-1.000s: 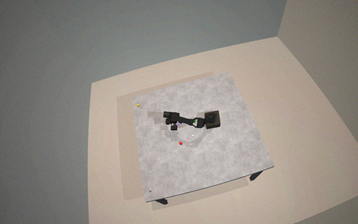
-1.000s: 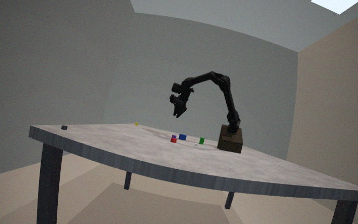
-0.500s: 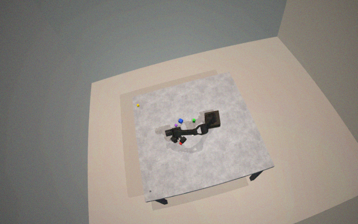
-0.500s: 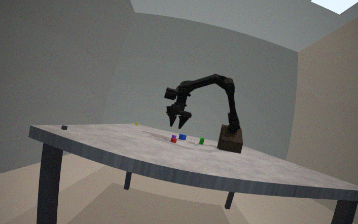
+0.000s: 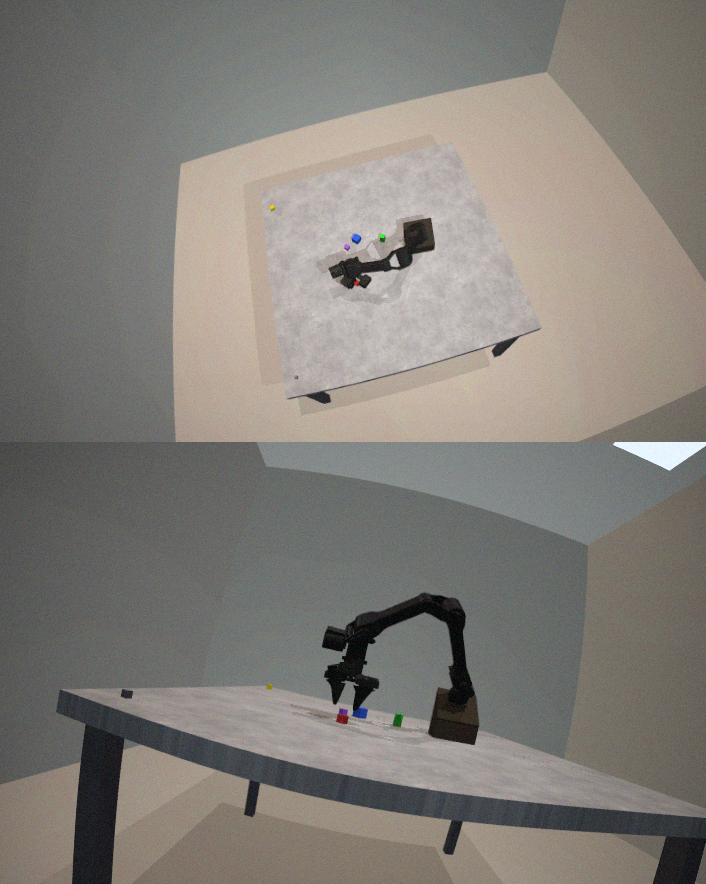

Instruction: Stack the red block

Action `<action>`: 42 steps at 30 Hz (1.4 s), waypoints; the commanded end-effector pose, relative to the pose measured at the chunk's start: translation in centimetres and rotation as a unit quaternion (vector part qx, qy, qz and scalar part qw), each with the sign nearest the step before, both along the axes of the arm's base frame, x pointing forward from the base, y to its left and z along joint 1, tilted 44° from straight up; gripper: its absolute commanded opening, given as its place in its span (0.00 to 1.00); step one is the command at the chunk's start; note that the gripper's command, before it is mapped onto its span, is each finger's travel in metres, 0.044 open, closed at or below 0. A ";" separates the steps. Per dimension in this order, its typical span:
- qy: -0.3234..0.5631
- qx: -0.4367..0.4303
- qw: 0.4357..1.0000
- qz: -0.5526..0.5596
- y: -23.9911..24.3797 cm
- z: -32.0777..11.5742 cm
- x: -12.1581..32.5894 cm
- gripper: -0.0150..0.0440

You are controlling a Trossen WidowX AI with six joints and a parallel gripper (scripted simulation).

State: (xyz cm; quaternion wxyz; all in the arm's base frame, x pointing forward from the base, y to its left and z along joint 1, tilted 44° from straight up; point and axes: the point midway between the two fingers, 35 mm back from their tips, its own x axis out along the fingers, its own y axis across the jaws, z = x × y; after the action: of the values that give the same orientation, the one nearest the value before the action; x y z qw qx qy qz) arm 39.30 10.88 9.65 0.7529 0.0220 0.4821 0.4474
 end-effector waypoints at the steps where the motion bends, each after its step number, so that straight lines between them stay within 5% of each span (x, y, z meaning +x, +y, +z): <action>1: 0.005 -0.002 1.000 -0.002 0.4 -0.7 -0.1 1.00; 38: 0.005 -0.002 1.000 -0.002 2.5 -2.8 0.2 1.00; 42: 0.005 -0.002 1.000 -0.002 2.5 -2.8 0.2 0.82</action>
State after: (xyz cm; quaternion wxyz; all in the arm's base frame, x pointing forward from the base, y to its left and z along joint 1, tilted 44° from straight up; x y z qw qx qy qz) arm 39.55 13.48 6.93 0.7512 0.0238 0.4843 0.4479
